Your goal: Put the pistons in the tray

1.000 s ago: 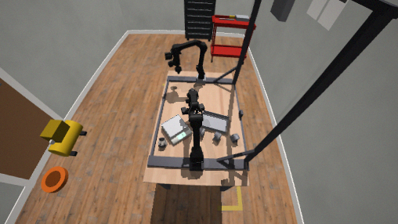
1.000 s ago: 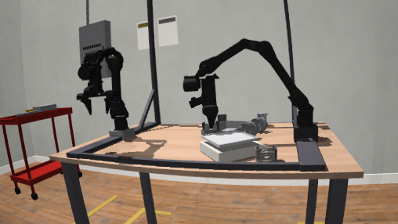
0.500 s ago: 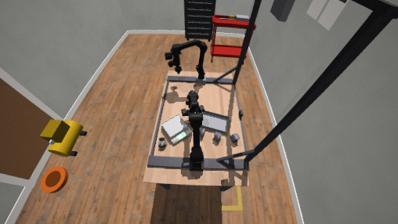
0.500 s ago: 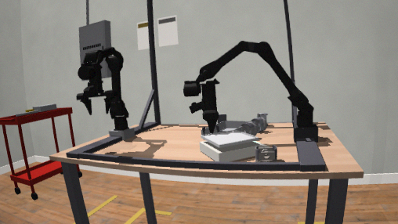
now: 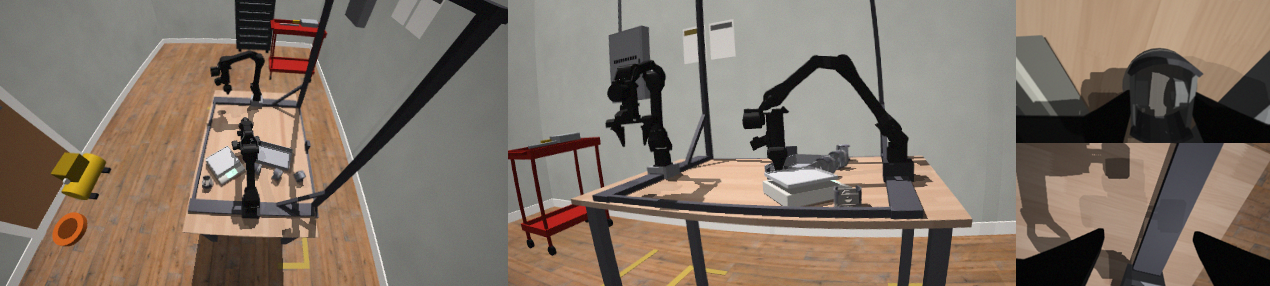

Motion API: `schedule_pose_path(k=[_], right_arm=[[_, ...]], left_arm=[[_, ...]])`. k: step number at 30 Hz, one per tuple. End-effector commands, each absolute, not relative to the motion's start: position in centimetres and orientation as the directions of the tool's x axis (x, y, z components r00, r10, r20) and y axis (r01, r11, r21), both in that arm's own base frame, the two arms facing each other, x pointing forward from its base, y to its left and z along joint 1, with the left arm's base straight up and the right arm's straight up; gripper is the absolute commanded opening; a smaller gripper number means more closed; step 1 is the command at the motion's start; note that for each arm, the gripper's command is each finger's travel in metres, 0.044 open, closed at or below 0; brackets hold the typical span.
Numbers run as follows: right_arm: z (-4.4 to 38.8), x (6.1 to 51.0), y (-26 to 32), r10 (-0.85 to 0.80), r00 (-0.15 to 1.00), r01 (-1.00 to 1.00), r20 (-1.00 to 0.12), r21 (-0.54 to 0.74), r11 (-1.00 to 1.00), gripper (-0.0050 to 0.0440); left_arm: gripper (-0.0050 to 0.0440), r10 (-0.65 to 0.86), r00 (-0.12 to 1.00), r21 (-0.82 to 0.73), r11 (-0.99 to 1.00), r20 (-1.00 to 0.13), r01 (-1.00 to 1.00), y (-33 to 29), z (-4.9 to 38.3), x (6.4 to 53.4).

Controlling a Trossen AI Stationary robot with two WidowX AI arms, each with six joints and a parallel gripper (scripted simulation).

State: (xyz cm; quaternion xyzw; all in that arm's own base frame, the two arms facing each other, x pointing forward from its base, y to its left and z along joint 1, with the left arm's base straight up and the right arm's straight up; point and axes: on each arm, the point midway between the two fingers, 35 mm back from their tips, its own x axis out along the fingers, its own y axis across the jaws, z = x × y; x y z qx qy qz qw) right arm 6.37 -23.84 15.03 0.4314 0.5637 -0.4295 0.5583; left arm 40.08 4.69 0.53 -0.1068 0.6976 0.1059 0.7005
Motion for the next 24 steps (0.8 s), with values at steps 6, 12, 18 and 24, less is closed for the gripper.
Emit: schedule_pose_path(k=[6,12,18,24], right_arm=[[15.85,6.48,-24.31,-0.023,0.006,0.966,-1.0,0.0,0.258,0.04],[15.85,6.48,-24.31,-0.023,0.006,0.966,-1.0,0.0,0.258,0.04],[15.85,6.48,-24.31,-0.023,0.006,0.966,-1.0,0.0,0.258,0.04],[15.85,6.48,-24.31,-0.023,0.006,0.966,-1.0,0.0,0.258,0.04]], left_arm=[[0.0158,0.007,0.06,-0.011,0.955,-0.998,-0.297,4.68,1.9,41.15],[0.0158,0.007,0.055,-0.01,0.955,-0.998,-0.297,4.66,1.73,41.03],[0.0158,0.006,0.052,-0.009,0.955,-0.999,-0.297,4.66,1.49,40.99],[0.0158,0.006,0.052,-0.01,0.955,-0.999,-0.297,4.66,1.41,41.0]])
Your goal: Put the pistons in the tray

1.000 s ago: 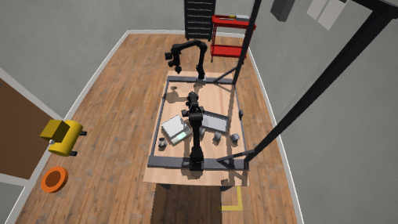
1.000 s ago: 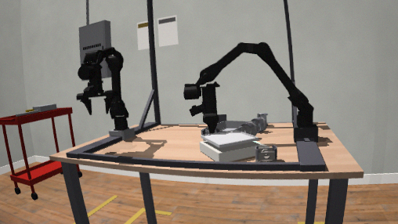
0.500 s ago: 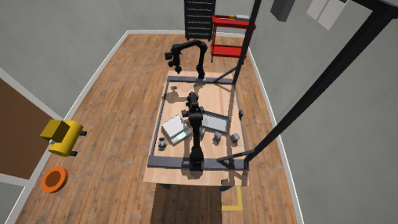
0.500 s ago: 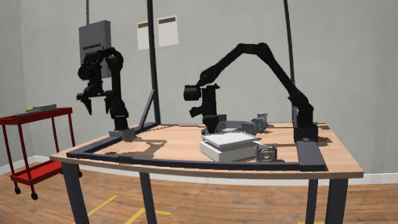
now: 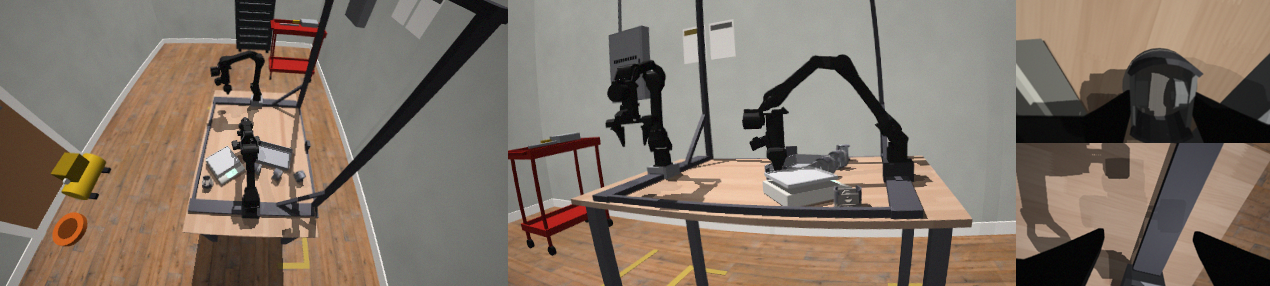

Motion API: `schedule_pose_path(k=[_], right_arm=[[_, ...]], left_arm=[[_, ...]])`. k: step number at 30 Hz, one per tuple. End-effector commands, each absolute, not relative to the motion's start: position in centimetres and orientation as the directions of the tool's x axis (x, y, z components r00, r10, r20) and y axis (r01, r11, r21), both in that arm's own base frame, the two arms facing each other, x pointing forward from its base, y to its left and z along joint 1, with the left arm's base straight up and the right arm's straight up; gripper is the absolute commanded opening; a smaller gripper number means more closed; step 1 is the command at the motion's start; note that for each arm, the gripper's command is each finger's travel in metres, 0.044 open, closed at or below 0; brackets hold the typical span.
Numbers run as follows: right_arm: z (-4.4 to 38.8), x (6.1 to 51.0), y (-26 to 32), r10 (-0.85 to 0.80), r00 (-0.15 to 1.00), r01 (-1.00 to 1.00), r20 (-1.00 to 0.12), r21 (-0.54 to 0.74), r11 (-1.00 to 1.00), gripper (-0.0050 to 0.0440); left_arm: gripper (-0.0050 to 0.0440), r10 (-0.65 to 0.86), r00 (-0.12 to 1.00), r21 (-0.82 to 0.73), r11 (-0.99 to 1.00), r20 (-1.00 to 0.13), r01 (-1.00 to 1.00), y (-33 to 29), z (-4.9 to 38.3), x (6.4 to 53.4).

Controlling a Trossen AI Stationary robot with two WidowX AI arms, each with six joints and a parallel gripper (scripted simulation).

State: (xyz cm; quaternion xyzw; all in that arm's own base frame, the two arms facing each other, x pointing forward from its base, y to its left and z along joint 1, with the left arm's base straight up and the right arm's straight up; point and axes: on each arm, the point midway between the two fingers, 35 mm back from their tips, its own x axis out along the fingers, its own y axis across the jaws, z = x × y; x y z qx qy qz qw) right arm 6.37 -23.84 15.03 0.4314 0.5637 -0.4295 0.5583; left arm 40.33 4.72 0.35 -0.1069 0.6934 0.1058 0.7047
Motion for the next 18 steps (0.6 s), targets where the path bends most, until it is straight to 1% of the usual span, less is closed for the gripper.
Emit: schedule_pose_path(k=[1,2,3,4,11,12,18], right_arm=[[15.9,6.5,-24.3,-0.023,0.006,0.966,-1.0,0.0,0.258,0.04],[15.9,6.5,-24.3,-0.023,0.006,0.966,-1.0,0.0,0.258,0.04],[15.9,6.5,-24.3,-0.023,0.006,0.966,-1.0,0.0,0.258,0.04],[15.9,6.5,-24.3,-0.023,0.006,0.966,-1.0,0.0,0.258,0.04],[15.9,6.5,-24.3,-0.023,0.006,0.966,-1.0,0.0,0.258,0.04],[15.9,6.5,-24.3,-0.023,0.006,0.966,-1.0,0.0,0.258,0.04],[15.9,6.5,-24.3,-0.023,0.006,0.966,-1.0,0.0,0.258,0.04]], left_arm=[[0.0158,0.006,0.052,-0.01,0.955,-0.999,-0.297,4.7,1.4,41.0],[0.0158,0.006,0.052,-0.01,0.955,-0.999,-0.297,4.7,1.4,41.0],[0.0158,0.009,0.078,-0.015,0.955,-0.997,-0.297,4.7,2.5,41.4],[0.0158,0.007,0.061,-0.011,0.955,-0.998,-0.297,4.7,1.9,41.1],[0.0158,0.007,0.061,-0.011,0.955,-0.998,-0.297,4.7,1.9,41.1],[0.0378,0.007,0.061,-0.011,0.955,-0.998,-0.297,4.7,1.9,41.1],[0.0378,0.007,0.061,-0.011,0.955,-0.998,-0.297,4.7,1.9,41.1]])
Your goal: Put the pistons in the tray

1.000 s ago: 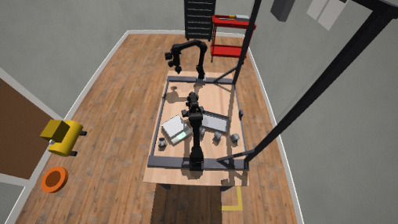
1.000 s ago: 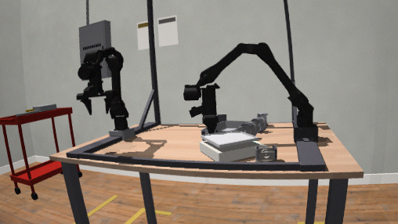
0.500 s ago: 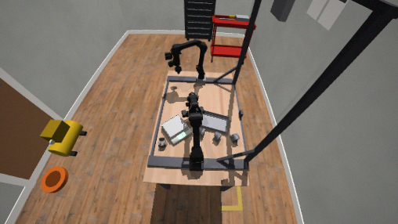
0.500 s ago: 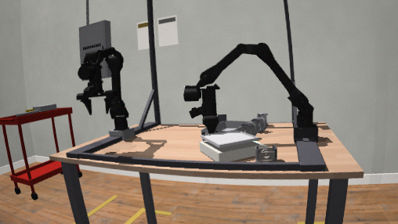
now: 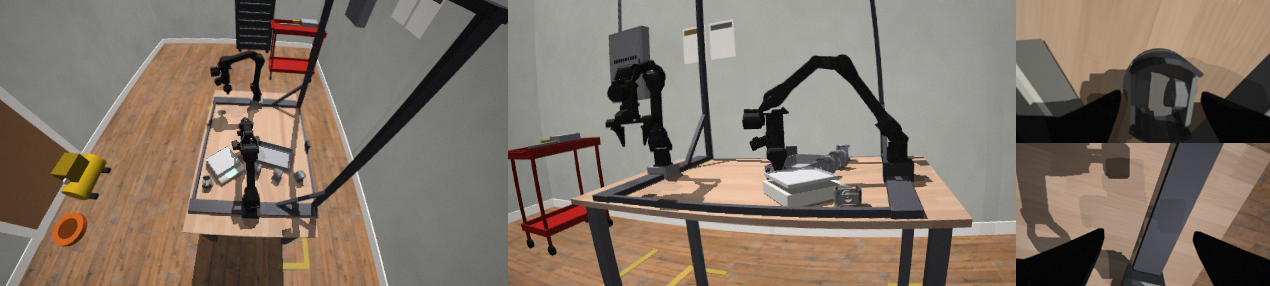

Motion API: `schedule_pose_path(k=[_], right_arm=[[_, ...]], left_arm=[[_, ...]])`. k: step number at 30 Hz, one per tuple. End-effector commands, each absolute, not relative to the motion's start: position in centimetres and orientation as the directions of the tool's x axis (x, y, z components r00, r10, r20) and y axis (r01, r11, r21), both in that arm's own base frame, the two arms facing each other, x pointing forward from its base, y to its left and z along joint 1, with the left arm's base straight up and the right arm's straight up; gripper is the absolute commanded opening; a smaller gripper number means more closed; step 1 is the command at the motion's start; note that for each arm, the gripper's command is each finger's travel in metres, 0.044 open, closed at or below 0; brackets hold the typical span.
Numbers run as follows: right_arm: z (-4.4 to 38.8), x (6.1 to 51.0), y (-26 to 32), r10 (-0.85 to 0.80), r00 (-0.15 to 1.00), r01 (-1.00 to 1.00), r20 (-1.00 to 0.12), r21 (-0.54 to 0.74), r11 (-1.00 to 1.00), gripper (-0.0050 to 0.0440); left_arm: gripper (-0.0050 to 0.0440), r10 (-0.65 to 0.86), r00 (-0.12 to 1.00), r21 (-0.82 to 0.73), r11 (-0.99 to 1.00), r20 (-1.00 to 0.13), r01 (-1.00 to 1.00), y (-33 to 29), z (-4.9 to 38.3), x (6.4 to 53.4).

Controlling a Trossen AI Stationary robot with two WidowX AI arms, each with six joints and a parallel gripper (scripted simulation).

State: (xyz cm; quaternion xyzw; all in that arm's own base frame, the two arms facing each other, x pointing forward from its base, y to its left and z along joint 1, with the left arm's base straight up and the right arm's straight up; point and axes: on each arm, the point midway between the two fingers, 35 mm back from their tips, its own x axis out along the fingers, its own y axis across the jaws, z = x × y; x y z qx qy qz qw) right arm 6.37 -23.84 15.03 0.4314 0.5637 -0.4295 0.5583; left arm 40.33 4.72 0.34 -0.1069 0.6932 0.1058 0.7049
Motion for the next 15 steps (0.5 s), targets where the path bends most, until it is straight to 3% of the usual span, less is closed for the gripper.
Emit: schedule_pose_path(k=[1,15], right_arm=[[15.9,6.5,-24.3,-0.023,0.006,0.966,-1.0,0.0,0.258,0.04],[15.9,6.5,-24.3,-0.023,0.006,0.966,-1.0,0.0,0.258,0.04]], left_arm=[[0.0378,0.007,0.061,-0.011,0.955,-0.998,-0.297,4.7,1.9,41.1],[0.0378,0.01,0.086,-0.016,0.955,-0.996,-0.297,4.7,3.0,41.5]])
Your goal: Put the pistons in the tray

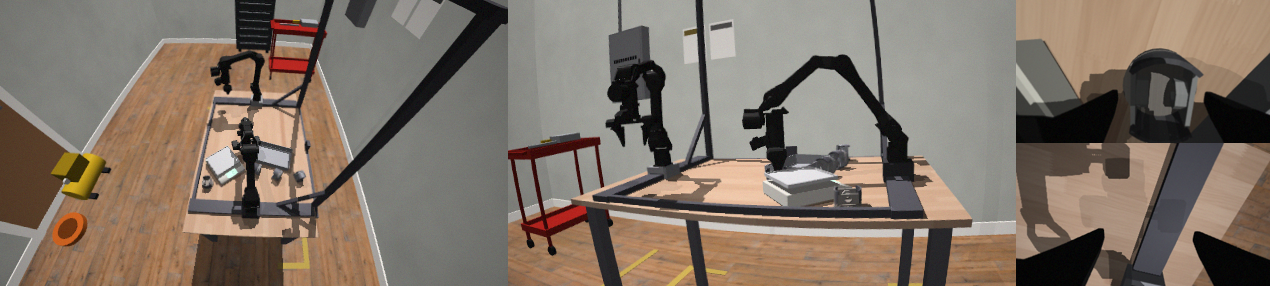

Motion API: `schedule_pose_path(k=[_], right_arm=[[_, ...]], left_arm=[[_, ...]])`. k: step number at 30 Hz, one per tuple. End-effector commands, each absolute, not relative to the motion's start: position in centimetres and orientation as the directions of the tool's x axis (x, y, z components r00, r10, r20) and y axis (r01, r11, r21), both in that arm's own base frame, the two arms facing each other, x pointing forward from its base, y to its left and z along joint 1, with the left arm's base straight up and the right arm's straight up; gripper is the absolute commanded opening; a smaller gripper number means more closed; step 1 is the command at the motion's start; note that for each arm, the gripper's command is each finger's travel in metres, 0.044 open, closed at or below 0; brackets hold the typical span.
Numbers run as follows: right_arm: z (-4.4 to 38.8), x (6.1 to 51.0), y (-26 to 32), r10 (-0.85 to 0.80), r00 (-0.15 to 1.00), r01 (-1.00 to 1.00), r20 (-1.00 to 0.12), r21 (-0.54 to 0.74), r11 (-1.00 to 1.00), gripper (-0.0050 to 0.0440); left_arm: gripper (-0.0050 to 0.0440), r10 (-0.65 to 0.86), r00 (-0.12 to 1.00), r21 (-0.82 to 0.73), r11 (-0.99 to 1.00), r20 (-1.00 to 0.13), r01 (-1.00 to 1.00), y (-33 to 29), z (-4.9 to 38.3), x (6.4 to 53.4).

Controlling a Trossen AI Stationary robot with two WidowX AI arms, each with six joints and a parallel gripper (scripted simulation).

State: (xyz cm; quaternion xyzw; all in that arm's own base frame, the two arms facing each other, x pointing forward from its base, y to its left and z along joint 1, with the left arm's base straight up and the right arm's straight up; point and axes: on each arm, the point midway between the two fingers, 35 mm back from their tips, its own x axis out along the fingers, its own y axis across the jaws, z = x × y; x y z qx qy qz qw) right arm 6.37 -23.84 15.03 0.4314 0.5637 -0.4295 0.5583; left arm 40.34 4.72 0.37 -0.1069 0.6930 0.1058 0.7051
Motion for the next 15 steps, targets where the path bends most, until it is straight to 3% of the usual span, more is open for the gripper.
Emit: schedule_pose_path(k=[1,15], right_arm=[[15.9,6.5,-24.3,-0.023,0.006,0.966,-1.0,0.0,0.258,0.04],[15.9,6.5,-24.3,-0.023,0.006,0.966,-1.0,0.0,0.258,0.04]], left_arm=[[0.0378,0.01,0.086,-0.016,0.955,-0.996,-0.297,4.7,3.2,41.5],[0.0378,0.01,0.086,-0.016,0.955,-0.996,-0.297,4.7,5.2,41.4]])
